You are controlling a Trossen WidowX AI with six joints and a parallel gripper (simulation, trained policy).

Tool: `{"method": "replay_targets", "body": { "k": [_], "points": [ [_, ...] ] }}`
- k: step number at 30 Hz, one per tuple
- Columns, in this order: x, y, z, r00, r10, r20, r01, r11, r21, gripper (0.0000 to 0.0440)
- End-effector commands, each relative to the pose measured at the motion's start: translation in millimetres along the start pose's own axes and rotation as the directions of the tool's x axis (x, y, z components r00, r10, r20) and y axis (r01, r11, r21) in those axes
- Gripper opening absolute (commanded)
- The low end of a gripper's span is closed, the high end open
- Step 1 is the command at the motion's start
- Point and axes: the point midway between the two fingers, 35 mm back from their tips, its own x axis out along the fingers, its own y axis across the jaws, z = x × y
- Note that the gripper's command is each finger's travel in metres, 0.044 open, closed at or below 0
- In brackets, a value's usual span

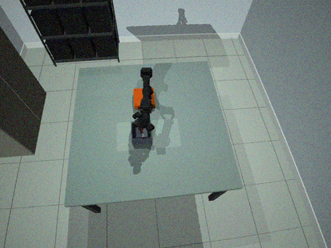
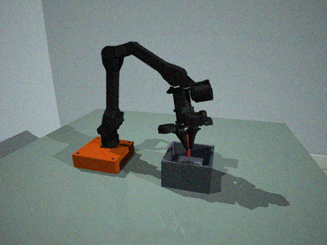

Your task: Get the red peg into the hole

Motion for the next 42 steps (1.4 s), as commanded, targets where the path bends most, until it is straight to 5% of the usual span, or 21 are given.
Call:
{"method": "replay_targets", "body": {
  "k": [1, 4, 9, 21, 32, 42],
  "points": [
    [9.0, 1.0, 0.9, 1.0, -0.002, -0.014, 0.002, 1.0, -0.003, 0.0],
    [19.2, 0.5, 0.8, 1.0, -0.013, -0.027, 0.012, 1.0, -0.01, 0.0019],
    [31.7, -1.3, 1.5, 0.998, -0.033, -0.048, 0.031, 0.999, -0.04, 0.0121],
    [43.8, 11.9, 23.3, 0.998, -0.048, -0.047, 0.044, 0.994, -0.101, 0.017],
    [45.6, 25.4, 53.9, 1.0, -0.023, 0.006, 0.023, 0.993, -0.119, 0.044],
    [35.6, 32.9, 84.0, 0.996, 0.006, 0.089, 0.005, 0.993, -0.114, 0.044]
  ]
}}
